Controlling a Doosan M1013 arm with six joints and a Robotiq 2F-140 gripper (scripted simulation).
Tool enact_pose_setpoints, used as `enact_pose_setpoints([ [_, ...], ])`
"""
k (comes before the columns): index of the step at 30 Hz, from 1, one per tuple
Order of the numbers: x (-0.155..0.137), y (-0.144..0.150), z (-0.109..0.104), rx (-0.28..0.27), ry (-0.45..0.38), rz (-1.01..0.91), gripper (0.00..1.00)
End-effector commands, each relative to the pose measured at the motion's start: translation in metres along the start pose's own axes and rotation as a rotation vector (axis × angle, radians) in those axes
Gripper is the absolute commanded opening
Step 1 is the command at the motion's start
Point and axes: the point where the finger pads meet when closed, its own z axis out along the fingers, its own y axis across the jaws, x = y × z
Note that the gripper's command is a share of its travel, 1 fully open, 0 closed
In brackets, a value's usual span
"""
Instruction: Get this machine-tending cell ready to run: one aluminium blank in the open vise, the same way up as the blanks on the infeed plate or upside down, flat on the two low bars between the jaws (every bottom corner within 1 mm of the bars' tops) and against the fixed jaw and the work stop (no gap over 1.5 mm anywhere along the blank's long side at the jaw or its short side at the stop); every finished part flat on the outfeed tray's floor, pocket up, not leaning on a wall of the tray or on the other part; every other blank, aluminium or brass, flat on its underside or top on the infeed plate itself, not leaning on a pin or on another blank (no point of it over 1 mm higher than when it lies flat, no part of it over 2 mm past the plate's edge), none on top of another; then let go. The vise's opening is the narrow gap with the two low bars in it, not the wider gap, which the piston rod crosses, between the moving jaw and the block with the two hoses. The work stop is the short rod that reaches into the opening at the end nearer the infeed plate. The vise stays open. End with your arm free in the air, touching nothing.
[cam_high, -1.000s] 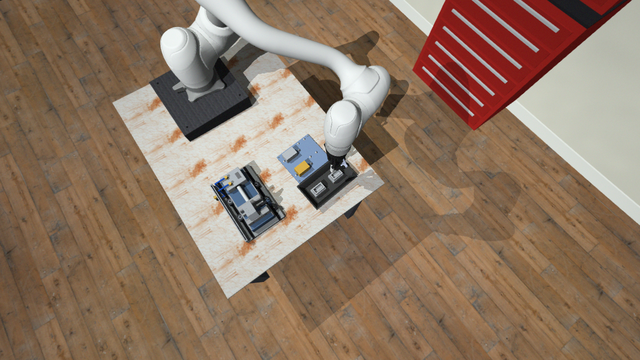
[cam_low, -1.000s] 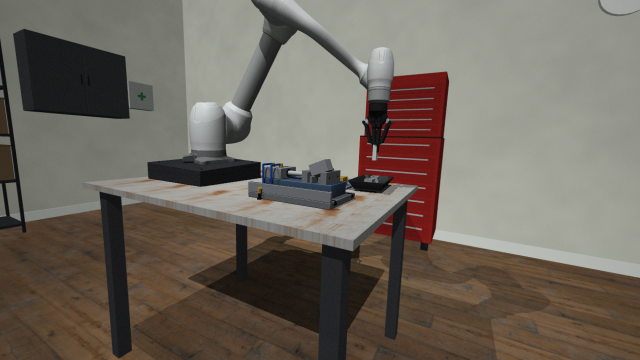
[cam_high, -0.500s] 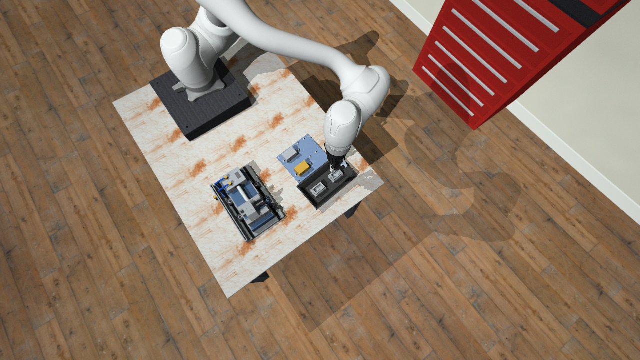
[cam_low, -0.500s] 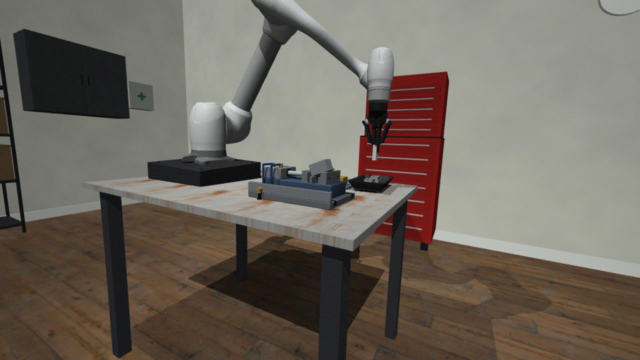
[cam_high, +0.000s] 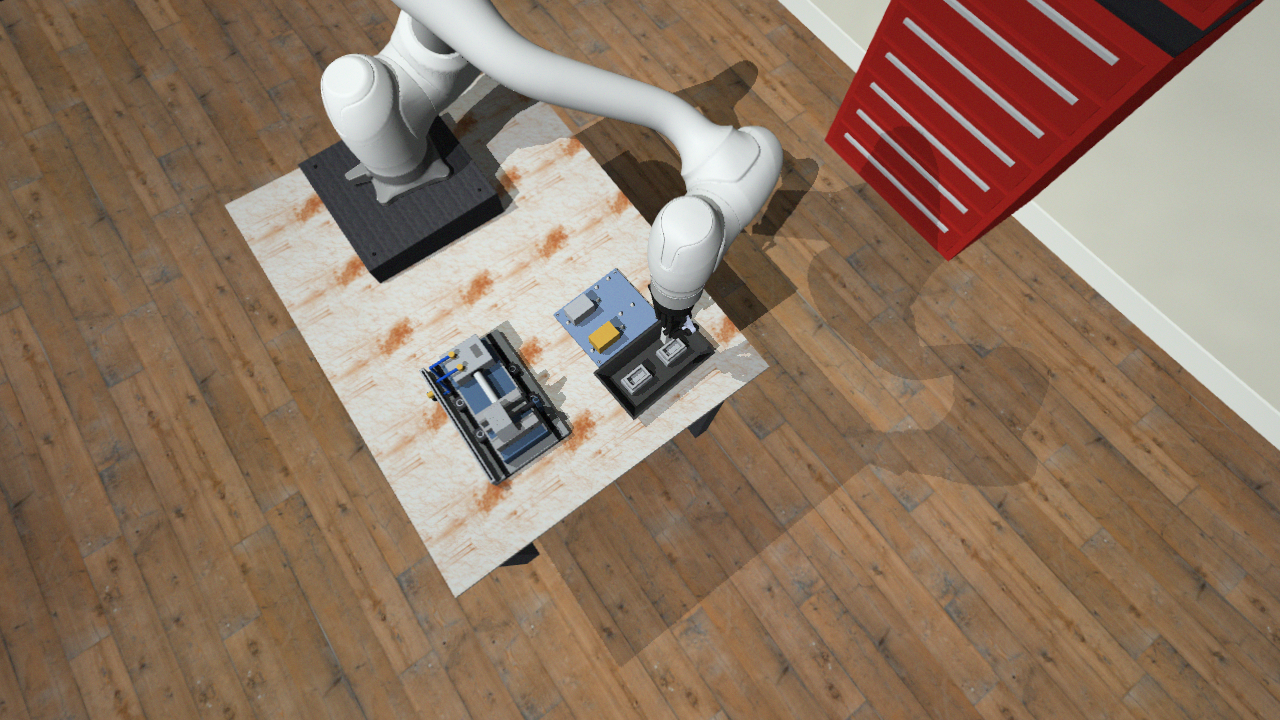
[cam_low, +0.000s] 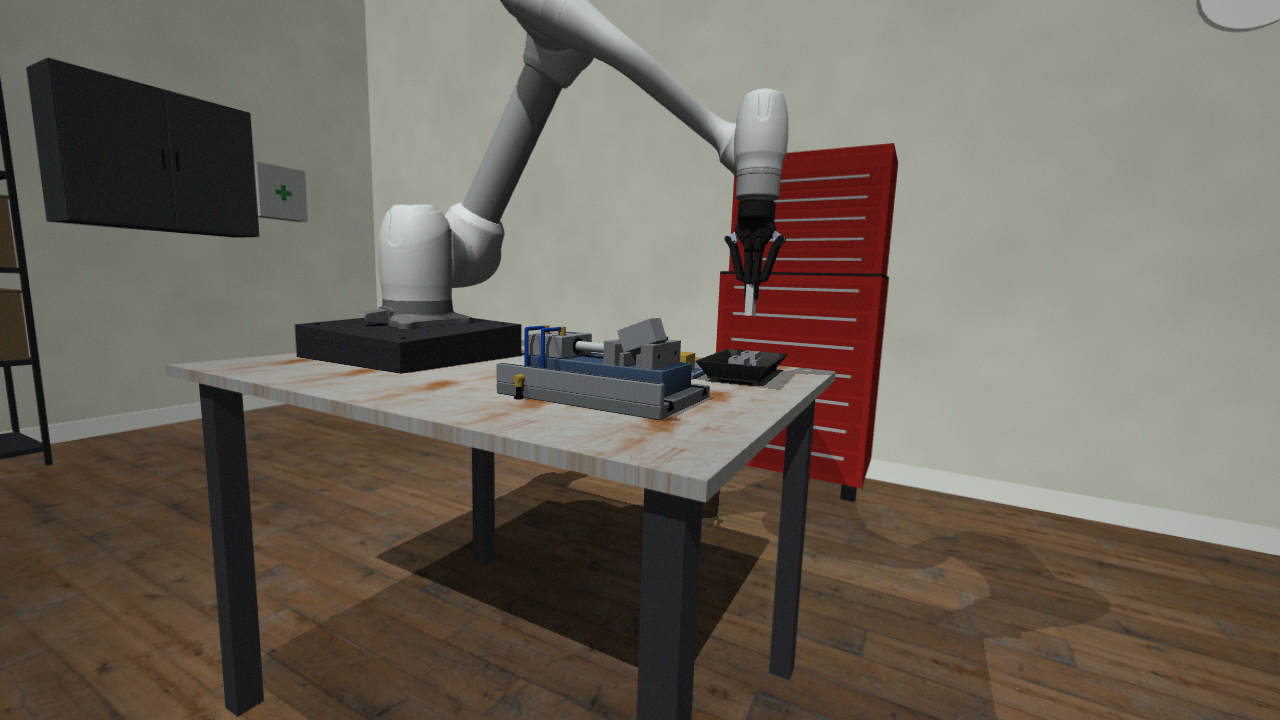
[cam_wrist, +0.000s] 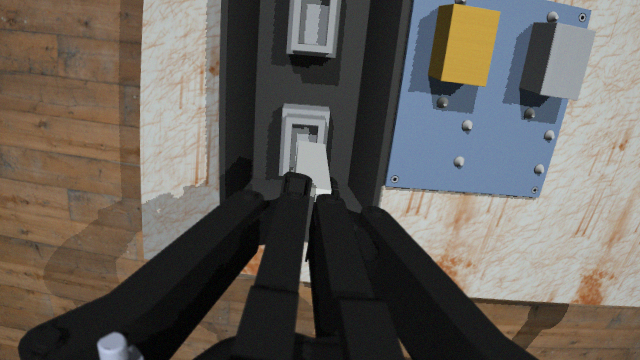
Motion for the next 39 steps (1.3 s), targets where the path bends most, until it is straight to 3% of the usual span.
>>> enact_pose_setpoints([
  [1, 0.0, 0.0, -0.005, 0.0, 0.0, 0.0, 0.0],
  [15, 0.0, 0.0, -0.041, 0.0, 0.0, 0.0, 0.0],
  [35, 0.001, 0.0, -0.054, 0.0, 0.0, 0.0, 0.0],
  [39, 0.048, 0.0, -0.055, 0.0, -0.001, 0.0, 0.0],
])
